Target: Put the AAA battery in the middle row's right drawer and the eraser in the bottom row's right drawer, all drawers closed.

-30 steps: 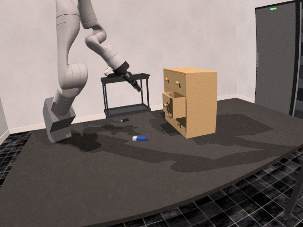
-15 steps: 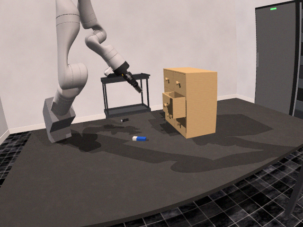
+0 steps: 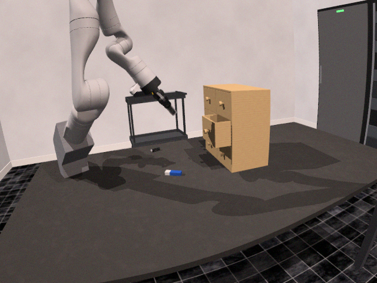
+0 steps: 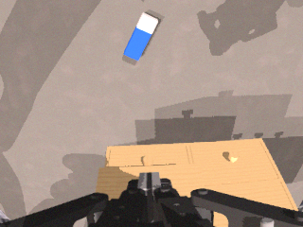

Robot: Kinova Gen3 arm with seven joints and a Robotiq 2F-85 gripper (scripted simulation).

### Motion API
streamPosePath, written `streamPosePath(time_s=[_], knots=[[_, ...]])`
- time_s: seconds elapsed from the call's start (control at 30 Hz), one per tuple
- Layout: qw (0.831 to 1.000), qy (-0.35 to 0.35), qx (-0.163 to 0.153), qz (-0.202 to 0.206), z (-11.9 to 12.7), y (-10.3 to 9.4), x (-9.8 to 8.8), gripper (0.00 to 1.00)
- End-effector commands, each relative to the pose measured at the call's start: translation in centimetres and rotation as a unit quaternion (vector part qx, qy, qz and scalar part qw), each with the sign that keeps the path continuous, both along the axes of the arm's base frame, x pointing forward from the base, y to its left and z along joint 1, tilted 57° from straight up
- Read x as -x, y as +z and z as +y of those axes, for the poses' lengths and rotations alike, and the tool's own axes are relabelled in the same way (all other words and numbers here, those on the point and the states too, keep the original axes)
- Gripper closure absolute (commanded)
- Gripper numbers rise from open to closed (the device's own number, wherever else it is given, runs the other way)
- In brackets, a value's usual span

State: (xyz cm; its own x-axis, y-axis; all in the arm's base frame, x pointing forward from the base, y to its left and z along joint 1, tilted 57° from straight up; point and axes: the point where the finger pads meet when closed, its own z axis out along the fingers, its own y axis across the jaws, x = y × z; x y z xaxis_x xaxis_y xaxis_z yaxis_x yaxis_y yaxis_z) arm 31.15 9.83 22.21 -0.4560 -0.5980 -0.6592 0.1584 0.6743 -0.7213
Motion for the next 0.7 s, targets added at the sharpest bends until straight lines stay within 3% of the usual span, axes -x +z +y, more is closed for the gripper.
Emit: streamPosePath(time_s=[0.0, 0.67], knots=[[1.000, -0.002, -0.002, 0.000, -0.20, -0.02, -0.04, 1.00], [1.000, -0.002, -0.002, 0.000, -0.67, -0.21, -0.96, 1.00]])
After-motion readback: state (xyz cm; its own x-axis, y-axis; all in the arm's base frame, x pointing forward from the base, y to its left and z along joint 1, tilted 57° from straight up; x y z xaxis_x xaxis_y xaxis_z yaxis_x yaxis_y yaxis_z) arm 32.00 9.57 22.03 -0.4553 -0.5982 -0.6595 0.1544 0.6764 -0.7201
